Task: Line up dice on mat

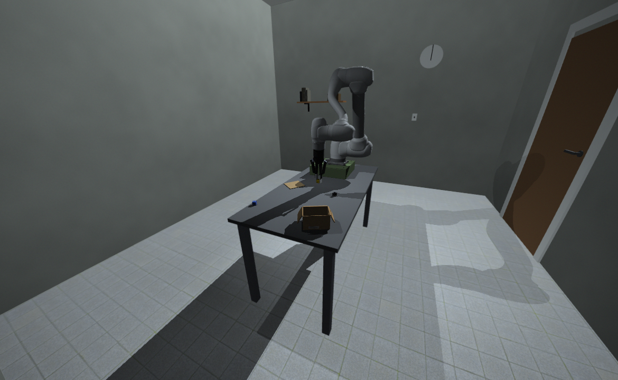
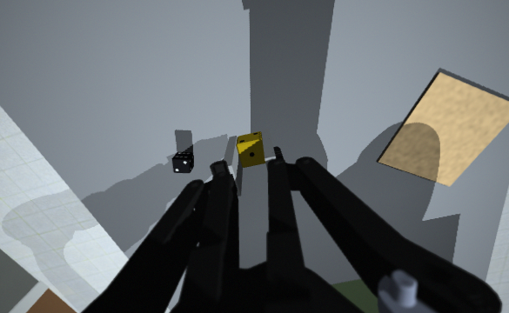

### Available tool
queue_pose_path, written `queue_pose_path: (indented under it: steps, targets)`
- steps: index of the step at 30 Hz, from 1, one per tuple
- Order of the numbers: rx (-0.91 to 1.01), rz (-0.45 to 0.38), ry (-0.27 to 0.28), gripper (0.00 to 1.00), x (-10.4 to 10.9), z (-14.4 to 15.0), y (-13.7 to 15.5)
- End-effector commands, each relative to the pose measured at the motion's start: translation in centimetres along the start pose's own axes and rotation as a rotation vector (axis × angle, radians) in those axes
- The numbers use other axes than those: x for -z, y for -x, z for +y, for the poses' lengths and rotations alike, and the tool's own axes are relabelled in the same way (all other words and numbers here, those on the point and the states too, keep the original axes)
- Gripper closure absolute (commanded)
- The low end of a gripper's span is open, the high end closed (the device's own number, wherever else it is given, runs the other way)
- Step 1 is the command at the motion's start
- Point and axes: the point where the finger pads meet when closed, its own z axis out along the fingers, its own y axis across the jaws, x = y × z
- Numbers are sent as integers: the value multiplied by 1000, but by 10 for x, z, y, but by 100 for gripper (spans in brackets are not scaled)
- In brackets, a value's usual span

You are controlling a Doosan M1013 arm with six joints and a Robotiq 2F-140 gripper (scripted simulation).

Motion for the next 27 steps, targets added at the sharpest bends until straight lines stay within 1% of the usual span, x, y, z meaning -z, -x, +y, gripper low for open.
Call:
queue_pose_path:
  steps: [1, 4, 5, 7, 9, 11, 12, 13, 15, 16, 17, 18, 19, 20, 21, 22, 23, 24, 26, 27]
  targets:
    - [0, 1, -1, 79, 1, 0, 0]
    - [-5, 1, -1, 79, 1, 4, 0]
    - [-15, 1, -1, 79, 1, 13, 2]
    - [-57, 2, -1, 79, 3, 48, 12]
    - [-57, 2, -1, 79, 3, 48, 12]
    - [-123, 2, -1, 79, 4, 102, 31]
    - [-123, 2, -1, 79, 4, 102, 31]
    - [-162, 2, -1, 79, 5, 127, 43]
    - [-162, 2, -1, 79, 5, 131, 45]
    - [-202, 2, -1, 79, 5, 160, 61]
    - [-202, 2, -1, 79, 5, 160, 61]
    - [-241, 2, -1, 79, 5, 187, 77]
    - [-241, 2, -1, 79, 5, 187, 77]
    - [-277, 2, -1, 79, 5, 210, 94]
    - [-277, 2, -1, 79, 5, 210, 94]
    - [-307, 2, -1, 79, 5, 229, 109]
    - [-307, 2, -1, 79, 5, 229, 109]
    - [-332, 1, 0, 79, 5, 243, 121]
    - [-332, 1, 0, 79, 5, 243, 121]
    - [-349, 1, 0, 79, 5, 252, 130]
